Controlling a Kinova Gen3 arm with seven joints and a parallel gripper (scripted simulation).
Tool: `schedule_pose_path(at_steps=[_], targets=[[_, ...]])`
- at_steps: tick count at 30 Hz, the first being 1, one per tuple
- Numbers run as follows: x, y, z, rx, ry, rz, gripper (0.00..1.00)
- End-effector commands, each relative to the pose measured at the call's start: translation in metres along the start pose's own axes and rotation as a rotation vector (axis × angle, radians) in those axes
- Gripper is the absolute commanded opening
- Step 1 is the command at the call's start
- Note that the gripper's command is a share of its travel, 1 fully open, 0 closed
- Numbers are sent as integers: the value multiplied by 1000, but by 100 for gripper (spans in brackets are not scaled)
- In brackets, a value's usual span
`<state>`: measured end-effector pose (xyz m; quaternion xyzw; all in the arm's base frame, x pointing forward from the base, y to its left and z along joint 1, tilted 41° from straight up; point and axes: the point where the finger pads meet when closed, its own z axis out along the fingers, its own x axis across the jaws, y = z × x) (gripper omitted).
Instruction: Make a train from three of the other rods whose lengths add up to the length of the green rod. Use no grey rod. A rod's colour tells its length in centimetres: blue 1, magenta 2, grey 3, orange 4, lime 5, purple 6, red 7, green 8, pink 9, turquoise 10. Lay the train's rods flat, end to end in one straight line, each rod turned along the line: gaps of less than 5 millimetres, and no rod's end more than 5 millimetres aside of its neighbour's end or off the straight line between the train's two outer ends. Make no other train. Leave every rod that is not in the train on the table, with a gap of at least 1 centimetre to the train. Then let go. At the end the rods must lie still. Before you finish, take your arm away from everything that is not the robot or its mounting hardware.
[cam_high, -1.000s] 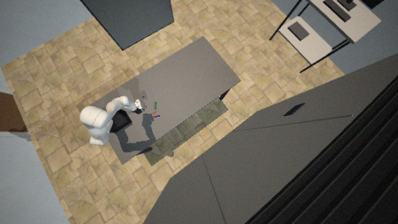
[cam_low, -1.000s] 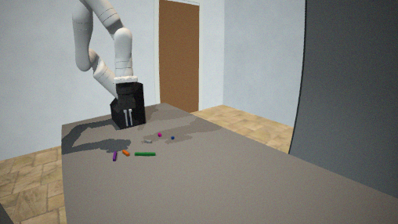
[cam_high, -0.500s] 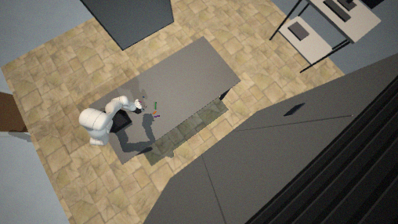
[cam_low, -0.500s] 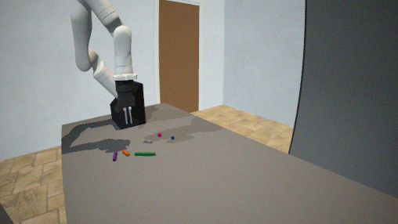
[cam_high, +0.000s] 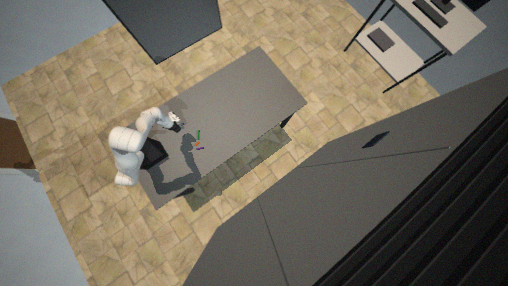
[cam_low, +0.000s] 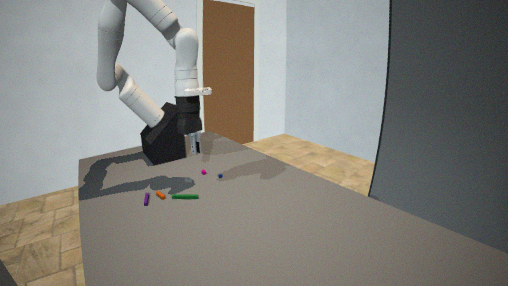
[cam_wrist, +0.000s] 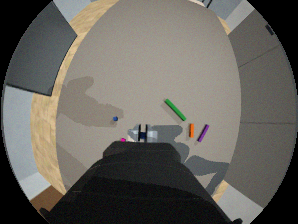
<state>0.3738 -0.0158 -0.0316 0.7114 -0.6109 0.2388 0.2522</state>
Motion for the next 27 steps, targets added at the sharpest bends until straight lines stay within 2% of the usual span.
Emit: schedule_pose_path(at_steps=[1,5,8,27], targets=[[-37,-19,8,-33,8,-139,24],[-76,-32,8,-38,-5,-268,24],[-88,-35,8,-40,-10,-306,24],[-88,-32,12,-46,-7,-311,24]])
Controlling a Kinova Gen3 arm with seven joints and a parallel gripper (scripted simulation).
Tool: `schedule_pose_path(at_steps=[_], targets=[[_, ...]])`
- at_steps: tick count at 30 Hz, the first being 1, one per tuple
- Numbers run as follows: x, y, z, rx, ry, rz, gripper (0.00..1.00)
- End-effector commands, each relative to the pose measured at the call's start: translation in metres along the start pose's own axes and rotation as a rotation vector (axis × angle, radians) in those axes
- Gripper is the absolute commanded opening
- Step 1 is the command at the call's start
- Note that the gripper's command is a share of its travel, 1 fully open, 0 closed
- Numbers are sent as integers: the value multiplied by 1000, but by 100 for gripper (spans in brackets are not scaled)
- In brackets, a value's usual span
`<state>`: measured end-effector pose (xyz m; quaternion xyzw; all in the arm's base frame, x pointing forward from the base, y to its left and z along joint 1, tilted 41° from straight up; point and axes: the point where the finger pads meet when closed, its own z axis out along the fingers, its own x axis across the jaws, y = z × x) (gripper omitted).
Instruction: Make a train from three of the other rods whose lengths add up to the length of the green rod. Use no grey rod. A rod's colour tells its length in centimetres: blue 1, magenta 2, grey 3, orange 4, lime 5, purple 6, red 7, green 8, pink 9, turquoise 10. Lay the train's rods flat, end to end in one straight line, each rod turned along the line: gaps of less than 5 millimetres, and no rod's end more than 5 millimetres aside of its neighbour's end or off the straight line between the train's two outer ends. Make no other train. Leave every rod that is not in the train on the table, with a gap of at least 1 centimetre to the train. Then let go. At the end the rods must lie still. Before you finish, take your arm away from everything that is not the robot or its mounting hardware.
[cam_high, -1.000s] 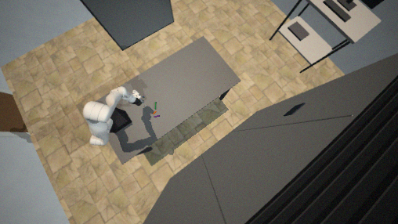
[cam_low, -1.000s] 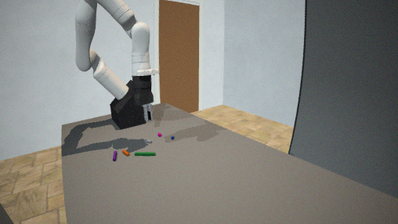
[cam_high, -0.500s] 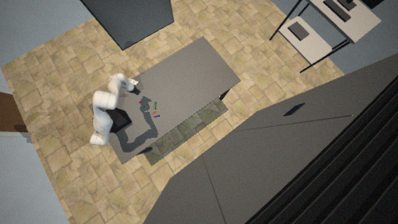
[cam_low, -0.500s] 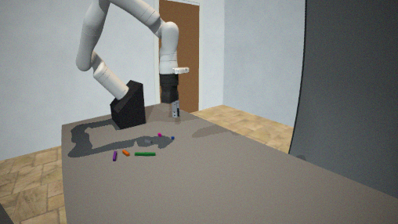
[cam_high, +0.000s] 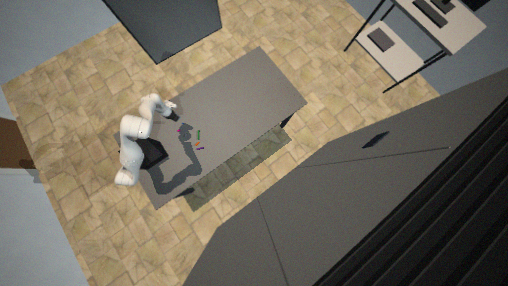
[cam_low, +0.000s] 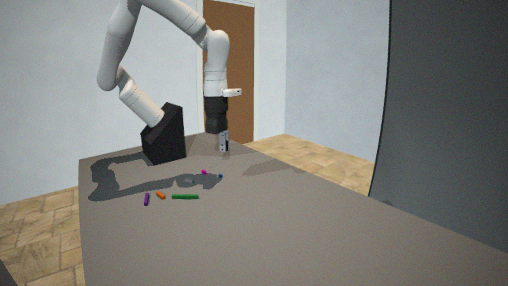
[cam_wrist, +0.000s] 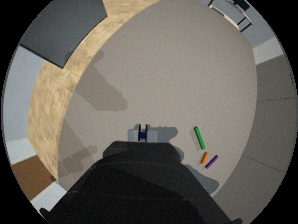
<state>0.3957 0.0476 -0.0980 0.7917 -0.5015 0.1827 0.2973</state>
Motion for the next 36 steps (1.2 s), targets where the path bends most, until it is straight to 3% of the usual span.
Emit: schedule_pose_path(at_steps=[1,8,20,29,36], targets=[[-1,2,4,-6,0,-6,24],[-1,2,17,-6,0,-6,24],[0,2,68,-5,0,-6,24],[0,2,85,-5,0,-6,24],[0,2,87,-5,0,-6,24]])
